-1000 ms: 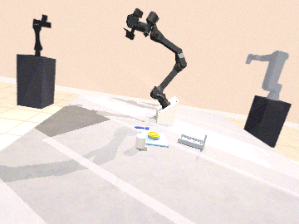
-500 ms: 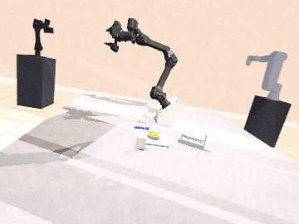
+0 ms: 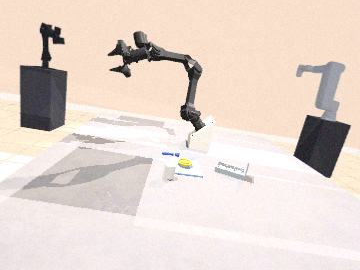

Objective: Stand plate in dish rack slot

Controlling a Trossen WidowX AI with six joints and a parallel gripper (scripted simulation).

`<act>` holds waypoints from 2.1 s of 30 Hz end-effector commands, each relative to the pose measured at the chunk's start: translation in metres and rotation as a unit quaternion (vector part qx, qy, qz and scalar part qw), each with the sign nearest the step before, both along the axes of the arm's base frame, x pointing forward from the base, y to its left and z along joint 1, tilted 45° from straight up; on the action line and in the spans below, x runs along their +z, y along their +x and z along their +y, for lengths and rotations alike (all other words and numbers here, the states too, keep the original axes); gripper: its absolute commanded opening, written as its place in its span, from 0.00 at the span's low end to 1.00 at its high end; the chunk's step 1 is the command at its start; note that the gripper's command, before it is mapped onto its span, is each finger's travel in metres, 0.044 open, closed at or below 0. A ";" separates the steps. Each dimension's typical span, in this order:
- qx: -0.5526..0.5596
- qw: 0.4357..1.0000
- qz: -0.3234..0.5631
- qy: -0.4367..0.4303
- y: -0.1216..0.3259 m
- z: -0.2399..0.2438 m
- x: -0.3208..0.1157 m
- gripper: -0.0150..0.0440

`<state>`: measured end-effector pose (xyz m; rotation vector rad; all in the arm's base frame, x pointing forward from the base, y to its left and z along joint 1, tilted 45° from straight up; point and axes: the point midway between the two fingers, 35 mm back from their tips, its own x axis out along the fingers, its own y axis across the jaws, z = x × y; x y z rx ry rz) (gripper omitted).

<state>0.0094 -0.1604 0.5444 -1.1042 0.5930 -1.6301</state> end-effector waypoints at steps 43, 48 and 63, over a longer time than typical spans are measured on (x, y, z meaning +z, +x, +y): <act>0.135 0.801 0.221 0.540 0.311 0.063 -0.442 0.93; 0.096 0.795 0.275 0.532 0.298 0.096 -0.483 0.93; 0.091 0.795 0.282 0.530 0.297 0.091 -0.498 0.93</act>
